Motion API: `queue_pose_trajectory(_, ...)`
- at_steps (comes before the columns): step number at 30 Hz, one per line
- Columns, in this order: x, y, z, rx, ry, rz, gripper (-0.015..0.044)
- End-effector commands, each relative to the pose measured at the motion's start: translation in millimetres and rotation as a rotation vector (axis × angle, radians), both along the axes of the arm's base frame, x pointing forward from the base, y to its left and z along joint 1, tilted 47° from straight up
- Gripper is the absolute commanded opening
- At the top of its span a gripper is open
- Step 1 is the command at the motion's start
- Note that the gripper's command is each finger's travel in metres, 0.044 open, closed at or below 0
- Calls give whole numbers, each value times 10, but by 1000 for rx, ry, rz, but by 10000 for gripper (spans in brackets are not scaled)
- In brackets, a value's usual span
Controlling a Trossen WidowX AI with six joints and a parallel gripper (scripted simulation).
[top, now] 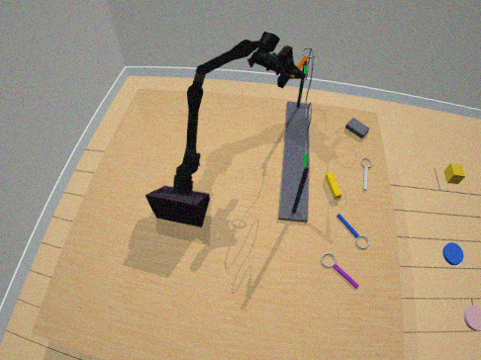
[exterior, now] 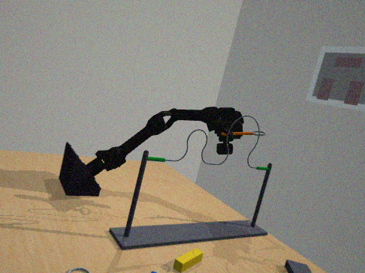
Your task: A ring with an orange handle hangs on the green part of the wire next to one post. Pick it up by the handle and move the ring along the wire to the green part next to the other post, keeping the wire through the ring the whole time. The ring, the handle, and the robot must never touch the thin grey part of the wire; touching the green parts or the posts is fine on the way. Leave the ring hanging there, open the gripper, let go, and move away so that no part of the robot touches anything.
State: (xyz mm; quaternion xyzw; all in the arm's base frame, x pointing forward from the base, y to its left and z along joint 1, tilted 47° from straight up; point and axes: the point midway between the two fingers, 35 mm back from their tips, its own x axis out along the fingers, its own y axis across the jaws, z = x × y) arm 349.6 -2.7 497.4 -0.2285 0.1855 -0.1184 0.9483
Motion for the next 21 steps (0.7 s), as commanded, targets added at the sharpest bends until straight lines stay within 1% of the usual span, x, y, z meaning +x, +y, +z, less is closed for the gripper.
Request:
queue_pose_trajectory(1,32,27,-28,51,2,7,-150)
queue_pose_trajectory(21,43,104,-56,310,-20,26,-150)
